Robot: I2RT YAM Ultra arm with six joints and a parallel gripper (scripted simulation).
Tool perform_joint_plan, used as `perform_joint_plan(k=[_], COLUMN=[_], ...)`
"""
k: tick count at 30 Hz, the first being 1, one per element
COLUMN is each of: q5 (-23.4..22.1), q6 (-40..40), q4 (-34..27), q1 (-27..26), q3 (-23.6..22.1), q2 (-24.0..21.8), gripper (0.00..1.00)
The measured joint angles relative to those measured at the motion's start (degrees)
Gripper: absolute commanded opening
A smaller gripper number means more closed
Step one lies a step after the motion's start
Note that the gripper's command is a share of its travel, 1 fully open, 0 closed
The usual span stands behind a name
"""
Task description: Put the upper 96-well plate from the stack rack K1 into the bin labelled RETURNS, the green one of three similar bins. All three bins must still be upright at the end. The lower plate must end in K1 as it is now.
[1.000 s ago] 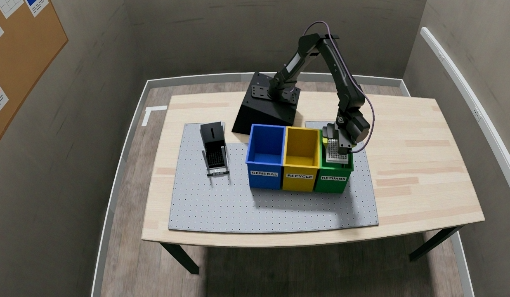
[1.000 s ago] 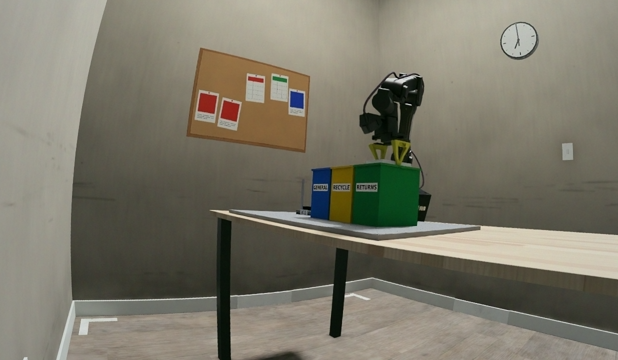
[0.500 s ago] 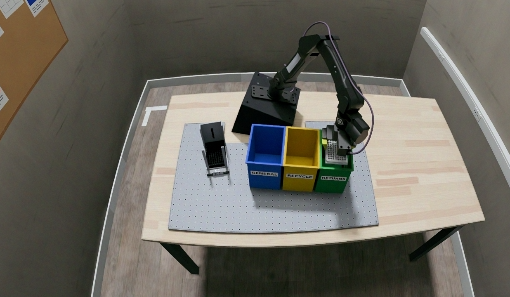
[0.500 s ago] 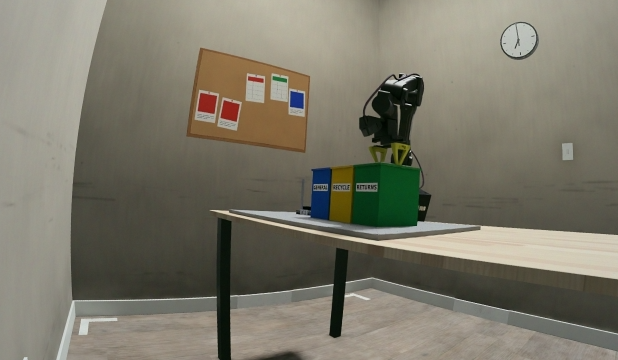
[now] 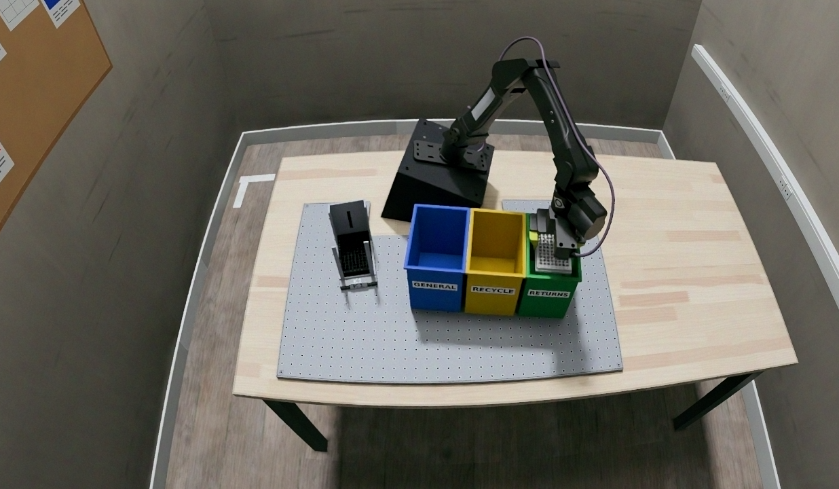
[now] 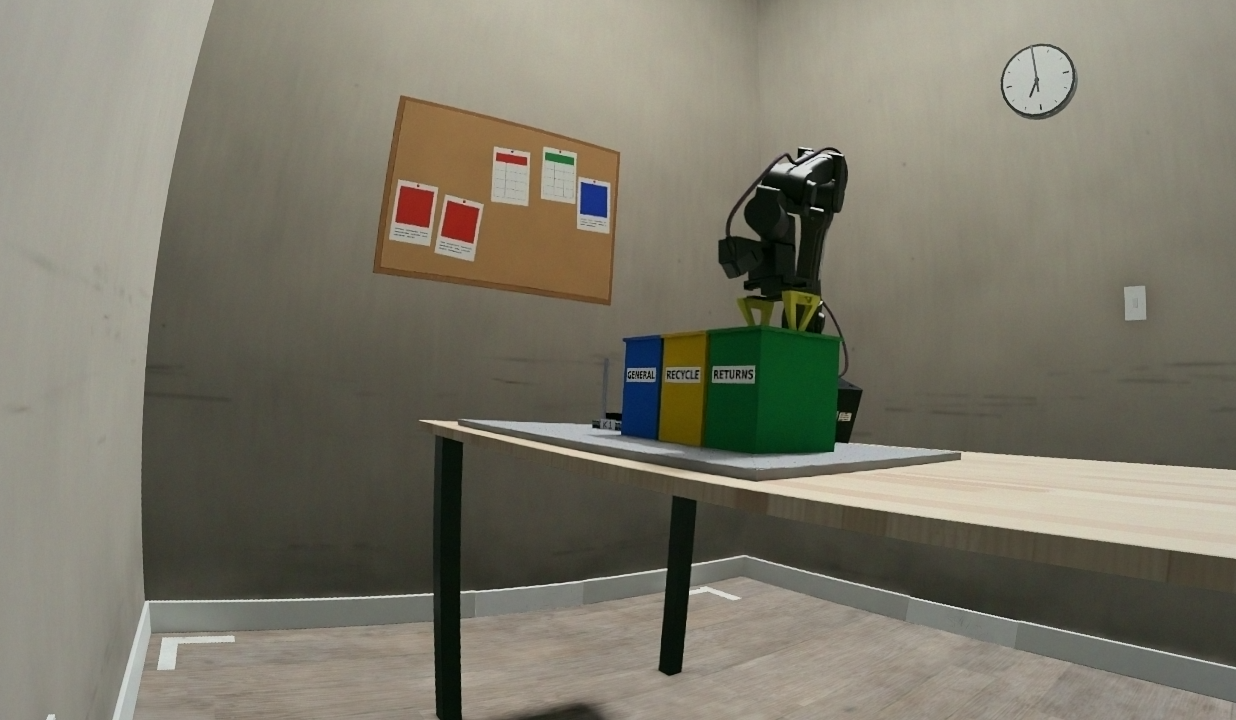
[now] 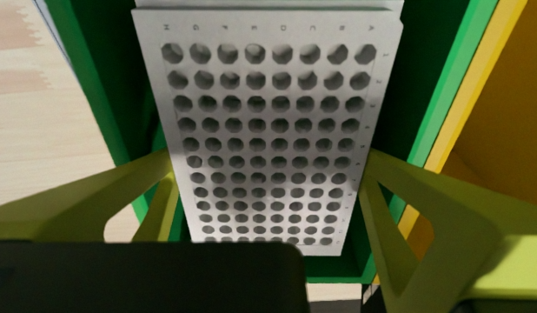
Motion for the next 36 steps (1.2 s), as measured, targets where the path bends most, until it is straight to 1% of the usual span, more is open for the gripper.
perform_joint_plan(k=[15, 31, 32, 36], q5=[0.07, 0.07, 0.07, 0.07], q6=[0.31, 0.35, 0.35, 0.46], q4=[1.86, 1.86, 1.86, 1.86], q1=[0.39, 0.39, 0.39, 0.39], q3=[-1.07, -1.11, -1.11, -1.11], q2=[0.57, 0.57, 0.57, 0.57], gripper=[0.00, 0.00, 0.99, 0.99])
